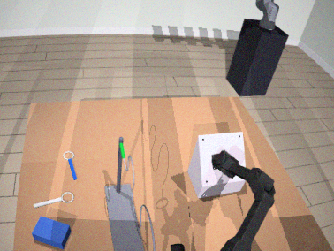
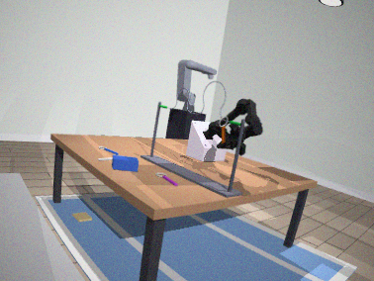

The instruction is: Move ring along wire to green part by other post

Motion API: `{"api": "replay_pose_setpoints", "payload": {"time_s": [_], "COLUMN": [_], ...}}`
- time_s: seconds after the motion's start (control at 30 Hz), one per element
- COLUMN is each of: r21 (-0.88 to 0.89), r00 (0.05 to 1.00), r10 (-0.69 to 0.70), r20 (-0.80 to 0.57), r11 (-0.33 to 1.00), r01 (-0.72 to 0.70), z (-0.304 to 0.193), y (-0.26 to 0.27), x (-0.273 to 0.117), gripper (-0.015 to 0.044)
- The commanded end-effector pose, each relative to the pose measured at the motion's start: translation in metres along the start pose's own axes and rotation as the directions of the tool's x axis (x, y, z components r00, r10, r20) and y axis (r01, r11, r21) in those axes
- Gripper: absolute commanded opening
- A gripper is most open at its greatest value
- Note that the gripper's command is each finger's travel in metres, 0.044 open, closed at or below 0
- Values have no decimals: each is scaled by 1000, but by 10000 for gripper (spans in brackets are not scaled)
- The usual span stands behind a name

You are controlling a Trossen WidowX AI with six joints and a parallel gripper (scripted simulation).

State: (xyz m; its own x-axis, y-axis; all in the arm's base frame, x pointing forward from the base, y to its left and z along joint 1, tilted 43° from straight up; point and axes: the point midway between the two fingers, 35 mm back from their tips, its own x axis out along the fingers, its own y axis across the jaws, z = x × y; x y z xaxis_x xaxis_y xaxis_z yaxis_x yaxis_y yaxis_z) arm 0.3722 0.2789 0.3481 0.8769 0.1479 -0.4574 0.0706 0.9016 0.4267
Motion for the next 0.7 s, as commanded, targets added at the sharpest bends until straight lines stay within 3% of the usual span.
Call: {"api": "replay_pose_setpoints", "payload": {"time_s": [0.0,0.67], "r21": [-77,-408], "r00": [999,967], "r10": [-51,-241], "r20": [16,80], "r11": [996,878], "r01": [52,252], "z": [5,20], "y": [-18,-78], "x": [-2,-9], "gripper": [-150,-150]}}
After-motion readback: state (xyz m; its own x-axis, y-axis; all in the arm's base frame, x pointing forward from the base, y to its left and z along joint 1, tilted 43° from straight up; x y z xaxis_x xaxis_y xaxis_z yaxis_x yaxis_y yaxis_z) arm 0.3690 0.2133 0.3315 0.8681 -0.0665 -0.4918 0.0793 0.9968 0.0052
